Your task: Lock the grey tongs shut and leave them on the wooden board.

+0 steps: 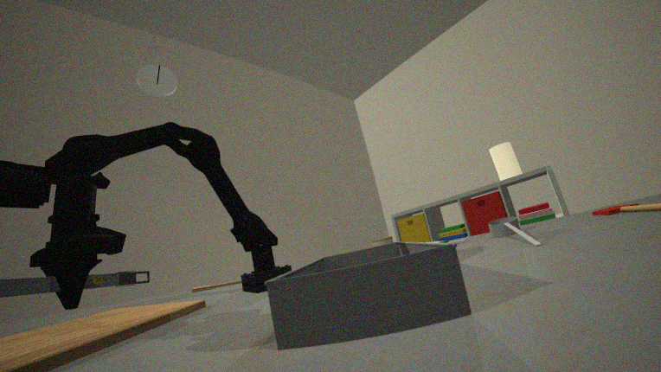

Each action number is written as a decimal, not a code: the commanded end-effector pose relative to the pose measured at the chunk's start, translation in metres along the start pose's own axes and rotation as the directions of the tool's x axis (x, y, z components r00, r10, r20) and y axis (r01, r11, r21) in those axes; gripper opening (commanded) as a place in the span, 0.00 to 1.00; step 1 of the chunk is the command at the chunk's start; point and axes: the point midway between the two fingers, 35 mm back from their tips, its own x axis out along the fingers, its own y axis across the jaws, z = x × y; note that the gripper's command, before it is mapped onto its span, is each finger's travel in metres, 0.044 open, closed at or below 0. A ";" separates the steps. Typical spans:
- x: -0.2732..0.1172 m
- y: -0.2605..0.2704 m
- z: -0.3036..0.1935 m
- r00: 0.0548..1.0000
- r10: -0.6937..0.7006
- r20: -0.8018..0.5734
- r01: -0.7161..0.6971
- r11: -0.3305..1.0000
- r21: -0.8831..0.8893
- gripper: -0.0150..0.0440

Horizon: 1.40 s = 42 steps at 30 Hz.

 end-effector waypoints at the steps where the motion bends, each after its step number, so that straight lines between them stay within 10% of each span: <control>1: 0.000 0.000 0.000 1.000 0.000 0.000 0.000 1.000 0.000 0.09; 21: 0.000 0.000 0.000 1.000 0.000 0.000 0.000 1.000 0.000 0.98; 42: -0.111 0.038 0.145 1.000 0.006 0.015 -0.006 1.000 -0.006 1.00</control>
